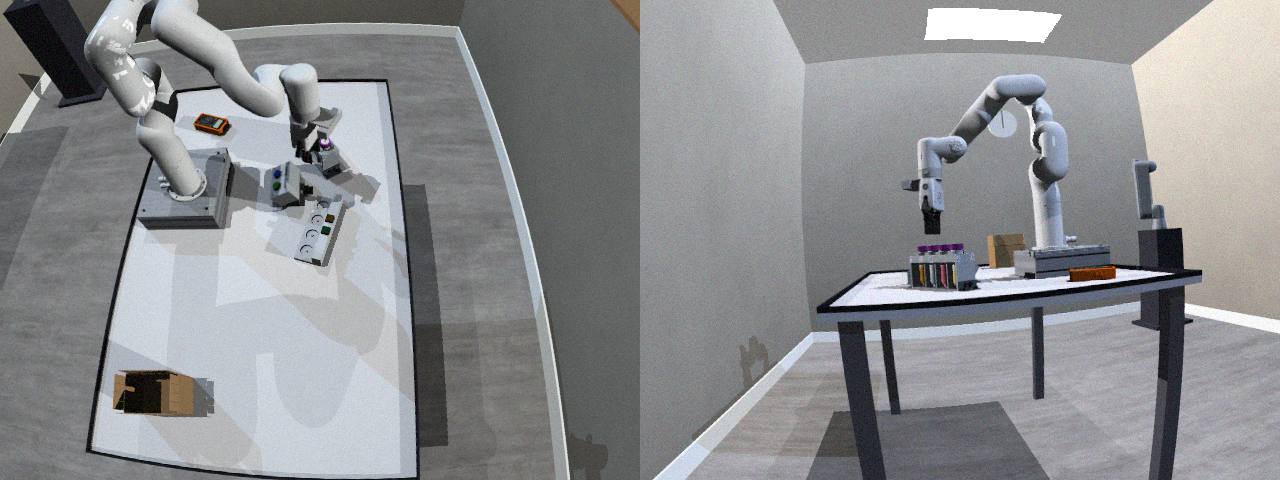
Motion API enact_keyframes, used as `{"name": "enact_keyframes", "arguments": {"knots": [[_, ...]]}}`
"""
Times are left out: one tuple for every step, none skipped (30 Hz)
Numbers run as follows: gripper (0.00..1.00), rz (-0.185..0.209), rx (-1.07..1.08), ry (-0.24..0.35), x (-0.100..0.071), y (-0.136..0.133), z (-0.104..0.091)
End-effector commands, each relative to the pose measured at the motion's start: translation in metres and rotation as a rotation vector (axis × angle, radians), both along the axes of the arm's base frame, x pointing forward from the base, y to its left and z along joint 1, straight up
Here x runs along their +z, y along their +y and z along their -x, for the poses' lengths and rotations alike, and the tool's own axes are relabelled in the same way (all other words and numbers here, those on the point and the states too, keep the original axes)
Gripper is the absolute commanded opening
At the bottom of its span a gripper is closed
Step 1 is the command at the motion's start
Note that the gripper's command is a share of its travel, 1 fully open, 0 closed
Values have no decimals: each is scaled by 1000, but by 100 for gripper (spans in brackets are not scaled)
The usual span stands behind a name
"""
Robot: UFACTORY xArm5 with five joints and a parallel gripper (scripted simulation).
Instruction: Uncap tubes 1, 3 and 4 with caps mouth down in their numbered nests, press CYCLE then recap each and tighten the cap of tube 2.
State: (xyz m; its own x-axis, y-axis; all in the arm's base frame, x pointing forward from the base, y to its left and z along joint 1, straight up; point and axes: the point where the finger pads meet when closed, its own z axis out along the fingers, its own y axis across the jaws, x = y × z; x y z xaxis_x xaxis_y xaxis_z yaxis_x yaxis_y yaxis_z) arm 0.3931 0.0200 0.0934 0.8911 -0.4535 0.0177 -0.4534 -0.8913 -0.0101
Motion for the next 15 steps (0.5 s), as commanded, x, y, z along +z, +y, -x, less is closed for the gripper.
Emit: {"name": "enact_keyframes", "arguments": {"knots": [[46, 0, -89, -1, -1, 0, -2], [46, 0, -106, -1, -1, 0, -2], [46, -1, -123, 0, -1, 0, -2], [46, -1, -139, 0, -1, 0, -2], [46, -2, -156, 1, -1, 0, -2], [46, -2, -172, 2, -1, 0, -2], [46, -3, -189, 2, -1, 0, -2], [46, -4, -206, 3, -1, 0, -2], [46, -4, -222, 3, -1, 0, -2], [46, -4, -239, 4, -1, 0, -2], [46, -4, -239, 4, -1, 0, -2], [46, -4, -239, 4, -1, 0, -2], [46, -5, -256, 4, -1, 0, -2], [46, -5, -272, 5, -1, 0, -2], [46, -5, -289, 5, -1, 0, -2]]}}
